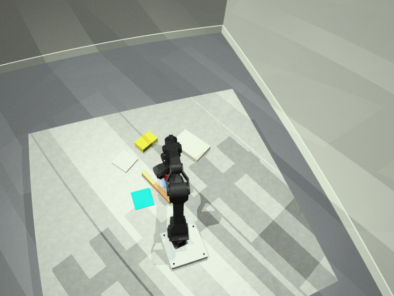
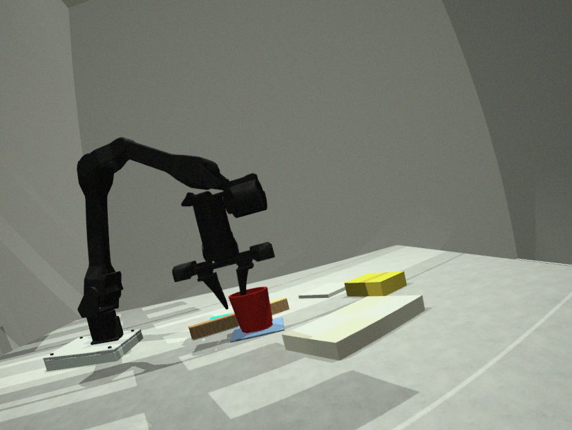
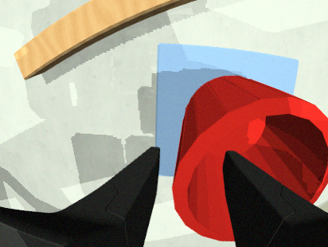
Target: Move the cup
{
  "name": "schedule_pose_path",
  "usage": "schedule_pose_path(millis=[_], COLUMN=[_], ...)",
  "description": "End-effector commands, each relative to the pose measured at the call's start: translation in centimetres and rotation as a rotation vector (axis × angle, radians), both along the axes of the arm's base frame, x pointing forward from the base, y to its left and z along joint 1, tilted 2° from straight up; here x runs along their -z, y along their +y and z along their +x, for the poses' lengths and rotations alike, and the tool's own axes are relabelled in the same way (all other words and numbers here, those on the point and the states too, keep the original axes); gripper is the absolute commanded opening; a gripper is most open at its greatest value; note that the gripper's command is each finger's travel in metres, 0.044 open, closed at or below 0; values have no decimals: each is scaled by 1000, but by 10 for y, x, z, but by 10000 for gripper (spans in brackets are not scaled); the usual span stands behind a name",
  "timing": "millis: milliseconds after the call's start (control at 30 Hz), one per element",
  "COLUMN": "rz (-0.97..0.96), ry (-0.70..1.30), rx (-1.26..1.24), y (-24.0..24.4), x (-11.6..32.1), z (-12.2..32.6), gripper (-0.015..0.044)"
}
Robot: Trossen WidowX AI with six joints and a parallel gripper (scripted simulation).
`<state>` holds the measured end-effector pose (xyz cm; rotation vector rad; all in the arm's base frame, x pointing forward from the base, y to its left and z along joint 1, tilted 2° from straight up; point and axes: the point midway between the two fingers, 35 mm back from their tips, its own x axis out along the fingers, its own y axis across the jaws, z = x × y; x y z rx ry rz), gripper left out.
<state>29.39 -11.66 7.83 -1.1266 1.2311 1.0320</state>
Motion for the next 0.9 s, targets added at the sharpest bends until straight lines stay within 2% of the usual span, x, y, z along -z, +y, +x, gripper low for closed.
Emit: schedule_pose_path(millis=[0,500,633,867], rz=[2,2,4,4], ry=[15,15,10,10], rx=[-1,-1,-1,-1], y=[1,1,1,1], x=[11,16,14,14], z=[-2,-3,-2,-2], gripper=[148,148,43,0])
